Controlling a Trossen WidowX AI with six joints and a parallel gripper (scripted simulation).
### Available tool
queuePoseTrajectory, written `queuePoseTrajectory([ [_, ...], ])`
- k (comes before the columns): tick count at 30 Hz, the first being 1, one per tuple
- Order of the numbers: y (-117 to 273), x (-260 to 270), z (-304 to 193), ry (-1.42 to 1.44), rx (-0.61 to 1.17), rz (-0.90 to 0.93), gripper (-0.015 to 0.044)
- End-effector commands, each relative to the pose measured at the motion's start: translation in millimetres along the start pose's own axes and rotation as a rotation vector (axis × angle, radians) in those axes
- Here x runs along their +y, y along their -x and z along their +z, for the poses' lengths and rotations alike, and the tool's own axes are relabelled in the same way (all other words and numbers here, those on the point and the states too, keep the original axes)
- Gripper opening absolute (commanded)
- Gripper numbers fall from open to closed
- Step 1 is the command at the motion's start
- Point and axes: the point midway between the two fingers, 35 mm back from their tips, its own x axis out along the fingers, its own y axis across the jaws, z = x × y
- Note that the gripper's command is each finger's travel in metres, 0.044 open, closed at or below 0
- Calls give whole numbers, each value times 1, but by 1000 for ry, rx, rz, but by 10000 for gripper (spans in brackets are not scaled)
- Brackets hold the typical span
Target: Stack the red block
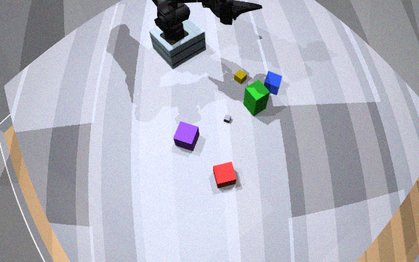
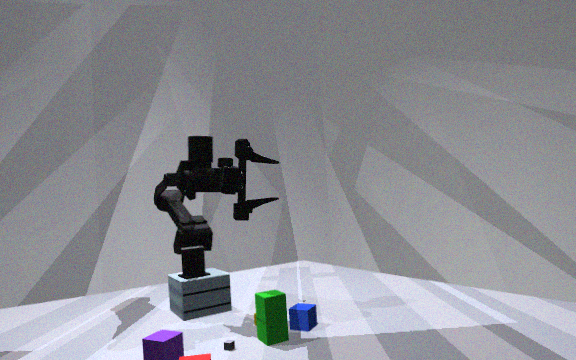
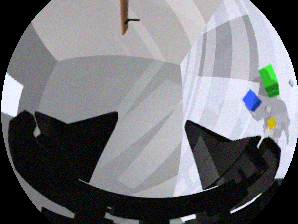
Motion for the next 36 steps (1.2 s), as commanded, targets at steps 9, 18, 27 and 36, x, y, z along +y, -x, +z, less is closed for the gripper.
queuePoseTrajectory([
  [9, -6, 10, 38, 17, -109, -109, 440],
  [18, -11, 12, 86, 42, -213, -269, 440],
  [27, -13, 3, 135, 68, -280, -450, 440],
  [36, -9, -15, 183, 95, -307, -651, 440],
])
